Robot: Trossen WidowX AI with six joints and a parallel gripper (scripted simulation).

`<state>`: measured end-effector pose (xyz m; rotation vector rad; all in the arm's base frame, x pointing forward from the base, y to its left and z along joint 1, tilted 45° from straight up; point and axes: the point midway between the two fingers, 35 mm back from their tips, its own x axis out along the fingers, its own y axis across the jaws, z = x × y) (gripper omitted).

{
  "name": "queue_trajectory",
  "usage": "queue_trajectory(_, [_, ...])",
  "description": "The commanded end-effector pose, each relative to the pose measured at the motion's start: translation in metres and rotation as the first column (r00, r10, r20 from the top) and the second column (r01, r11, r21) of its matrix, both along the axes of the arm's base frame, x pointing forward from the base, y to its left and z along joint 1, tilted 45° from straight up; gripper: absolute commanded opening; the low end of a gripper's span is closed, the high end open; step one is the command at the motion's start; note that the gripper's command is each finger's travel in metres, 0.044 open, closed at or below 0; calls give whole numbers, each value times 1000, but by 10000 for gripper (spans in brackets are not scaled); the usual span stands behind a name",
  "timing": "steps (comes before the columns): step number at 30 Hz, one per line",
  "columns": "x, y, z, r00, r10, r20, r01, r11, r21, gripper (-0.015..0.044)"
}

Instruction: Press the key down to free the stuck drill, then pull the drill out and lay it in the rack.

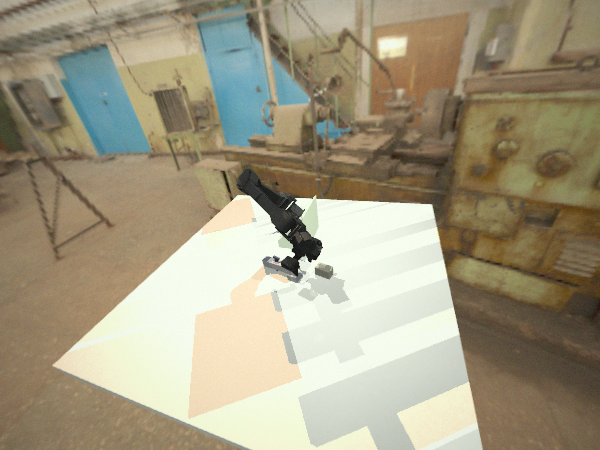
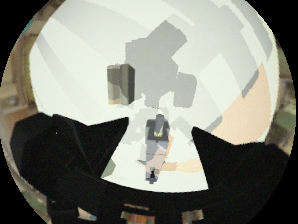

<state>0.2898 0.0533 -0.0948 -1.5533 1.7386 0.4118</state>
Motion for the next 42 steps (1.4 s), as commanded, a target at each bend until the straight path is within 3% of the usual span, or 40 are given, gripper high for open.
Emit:
queue_trajectory(1, [1,2,-11,997,50,-53,-50,999,4,440])
queue_trajectory(42, [-1,-37,-34,997,50,-54,-50,999,3,440])
